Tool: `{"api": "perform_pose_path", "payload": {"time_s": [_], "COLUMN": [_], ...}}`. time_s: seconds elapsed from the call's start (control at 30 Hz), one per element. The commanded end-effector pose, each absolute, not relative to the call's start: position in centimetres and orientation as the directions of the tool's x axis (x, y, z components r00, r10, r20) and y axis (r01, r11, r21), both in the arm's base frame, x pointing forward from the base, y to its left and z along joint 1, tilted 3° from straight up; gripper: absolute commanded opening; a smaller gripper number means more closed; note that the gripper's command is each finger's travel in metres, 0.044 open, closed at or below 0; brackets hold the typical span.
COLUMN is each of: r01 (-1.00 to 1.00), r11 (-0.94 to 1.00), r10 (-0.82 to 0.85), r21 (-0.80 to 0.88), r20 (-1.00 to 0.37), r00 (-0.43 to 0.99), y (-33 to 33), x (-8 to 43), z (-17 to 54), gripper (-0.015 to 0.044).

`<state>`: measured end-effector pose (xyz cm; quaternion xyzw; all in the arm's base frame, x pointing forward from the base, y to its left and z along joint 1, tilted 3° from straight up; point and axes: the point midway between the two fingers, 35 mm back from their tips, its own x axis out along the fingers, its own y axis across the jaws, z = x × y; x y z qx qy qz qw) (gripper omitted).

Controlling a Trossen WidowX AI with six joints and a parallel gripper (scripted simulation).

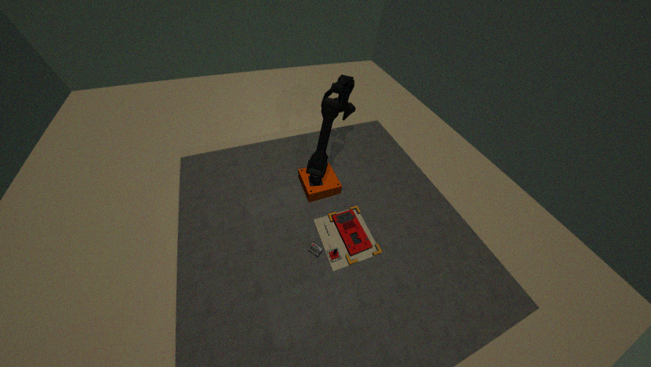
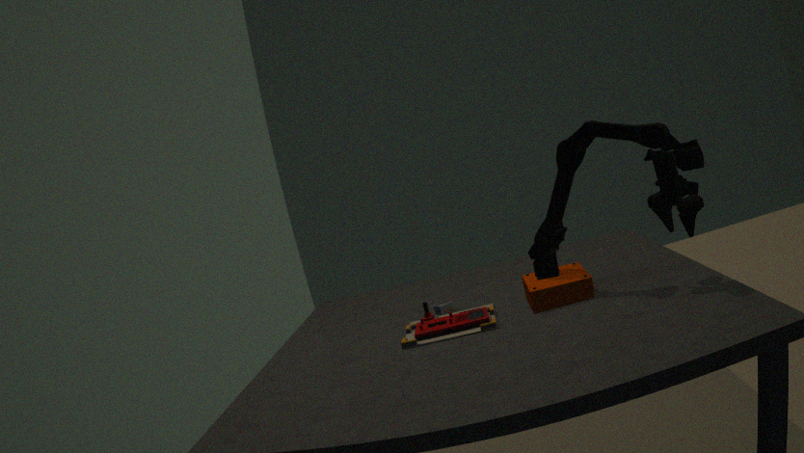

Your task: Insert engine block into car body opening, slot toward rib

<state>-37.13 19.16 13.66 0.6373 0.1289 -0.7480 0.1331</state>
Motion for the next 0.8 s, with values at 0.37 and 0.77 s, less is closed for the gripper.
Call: {"api": "perform_pose_path", "payload": {"time_s": [0.37,0.77], "r01": [0.708,0.618], "r11": [-0.702,-0.781], "r10": [0.043,0.056], "r21": [-0.076,-0.085], "r20": [-0.997,-0.996], "r00": [-0.064,-0.066], "y": [18.9,22.1], "x": [-36.7,-34.2], "z": [14.7,15.1], "gripper": [0.044,0.044]}}
